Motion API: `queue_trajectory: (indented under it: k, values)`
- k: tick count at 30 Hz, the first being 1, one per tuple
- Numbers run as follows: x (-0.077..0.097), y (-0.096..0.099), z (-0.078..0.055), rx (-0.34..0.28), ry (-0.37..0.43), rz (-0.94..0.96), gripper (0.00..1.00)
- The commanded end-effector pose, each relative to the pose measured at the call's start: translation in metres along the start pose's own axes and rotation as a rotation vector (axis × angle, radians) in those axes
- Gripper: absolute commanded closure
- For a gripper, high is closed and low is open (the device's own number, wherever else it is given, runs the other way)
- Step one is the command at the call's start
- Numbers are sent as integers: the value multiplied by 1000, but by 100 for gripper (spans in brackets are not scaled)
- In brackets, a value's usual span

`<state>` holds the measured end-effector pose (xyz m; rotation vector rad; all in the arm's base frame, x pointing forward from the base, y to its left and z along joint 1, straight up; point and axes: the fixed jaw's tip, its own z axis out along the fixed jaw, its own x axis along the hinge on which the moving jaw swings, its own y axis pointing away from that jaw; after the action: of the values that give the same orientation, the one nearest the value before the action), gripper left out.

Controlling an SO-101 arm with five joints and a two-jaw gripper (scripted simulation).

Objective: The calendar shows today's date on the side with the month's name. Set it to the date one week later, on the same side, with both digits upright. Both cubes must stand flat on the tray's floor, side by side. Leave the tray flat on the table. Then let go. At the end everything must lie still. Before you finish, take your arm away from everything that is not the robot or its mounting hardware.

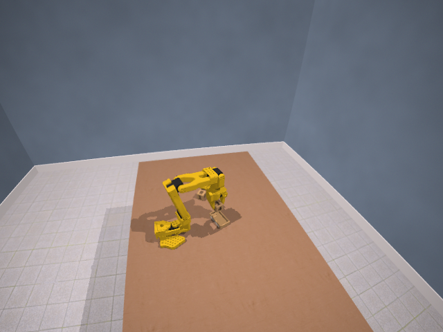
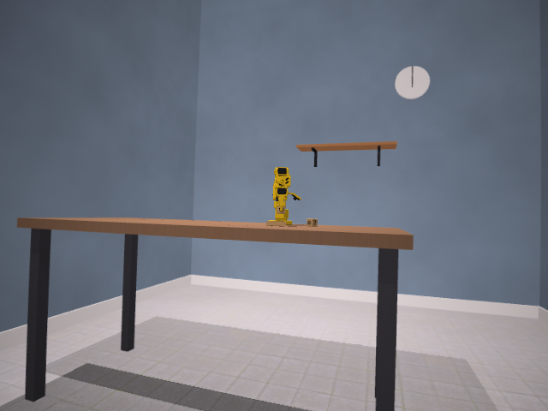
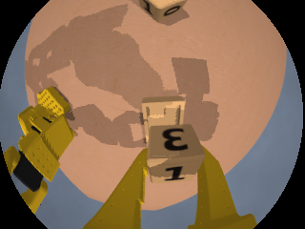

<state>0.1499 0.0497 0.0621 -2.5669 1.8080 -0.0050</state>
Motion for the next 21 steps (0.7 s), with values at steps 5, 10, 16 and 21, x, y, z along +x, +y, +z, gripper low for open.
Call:
queue_trajectory:
  k: [5, 10, 16, 21]
  values:
    - [-1, -2, 1, 29, -1, 0, 100]
    - [-1, -2, 1, 29, -1, 0, 100]
    - [-1, -2, 4, 29, -1, -1, 100]
    - [-1, -2, 7, 29, -1, -1, 100]
